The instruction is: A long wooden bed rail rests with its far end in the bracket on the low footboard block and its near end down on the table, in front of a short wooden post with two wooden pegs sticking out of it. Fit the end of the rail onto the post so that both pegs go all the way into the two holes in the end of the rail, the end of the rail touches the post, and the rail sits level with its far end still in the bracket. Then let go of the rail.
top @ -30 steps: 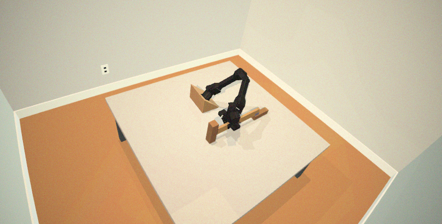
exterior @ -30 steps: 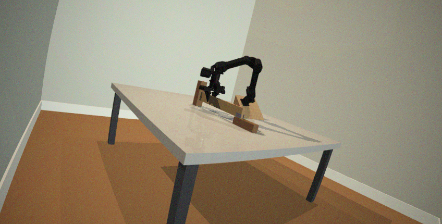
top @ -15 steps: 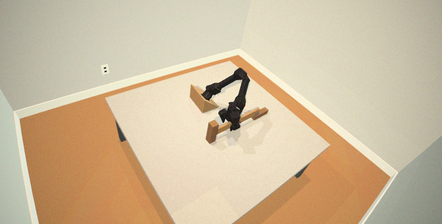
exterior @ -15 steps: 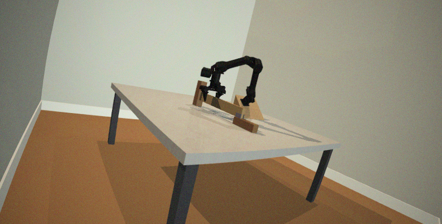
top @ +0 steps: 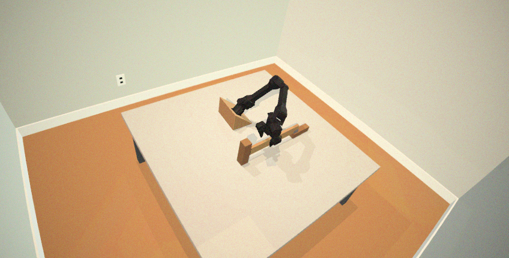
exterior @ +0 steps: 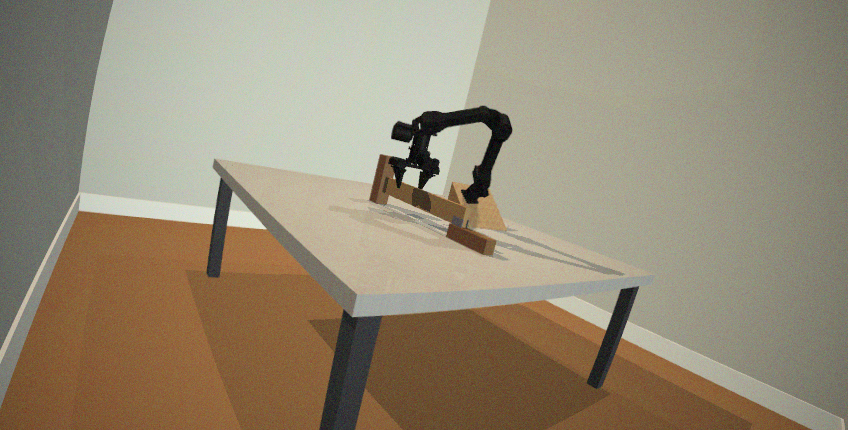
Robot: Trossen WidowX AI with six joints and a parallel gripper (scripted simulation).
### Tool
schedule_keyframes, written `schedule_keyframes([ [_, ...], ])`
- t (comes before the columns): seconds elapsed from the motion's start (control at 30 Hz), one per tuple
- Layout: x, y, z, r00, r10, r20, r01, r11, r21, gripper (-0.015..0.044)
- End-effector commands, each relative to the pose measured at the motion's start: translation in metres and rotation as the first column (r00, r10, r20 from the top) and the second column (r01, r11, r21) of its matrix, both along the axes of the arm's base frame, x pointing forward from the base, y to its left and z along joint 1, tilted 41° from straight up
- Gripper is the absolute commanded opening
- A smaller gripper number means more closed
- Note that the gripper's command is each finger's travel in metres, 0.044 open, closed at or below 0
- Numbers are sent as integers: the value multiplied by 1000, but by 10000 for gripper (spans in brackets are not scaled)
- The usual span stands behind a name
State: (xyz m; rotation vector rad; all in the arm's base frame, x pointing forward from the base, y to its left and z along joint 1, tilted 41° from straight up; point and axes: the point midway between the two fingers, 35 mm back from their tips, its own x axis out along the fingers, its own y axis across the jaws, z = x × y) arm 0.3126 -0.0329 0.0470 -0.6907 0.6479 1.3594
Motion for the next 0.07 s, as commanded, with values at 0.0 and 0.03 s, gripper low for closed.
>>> schedule_keyframes([
  [0.0, 0, 0, 0, 1000, -1, -4, 1, 1000, -1, 440],
  [0.03, 0, 0, 0, 1000, -1, -4, 1, 1000, -1, 440],
])
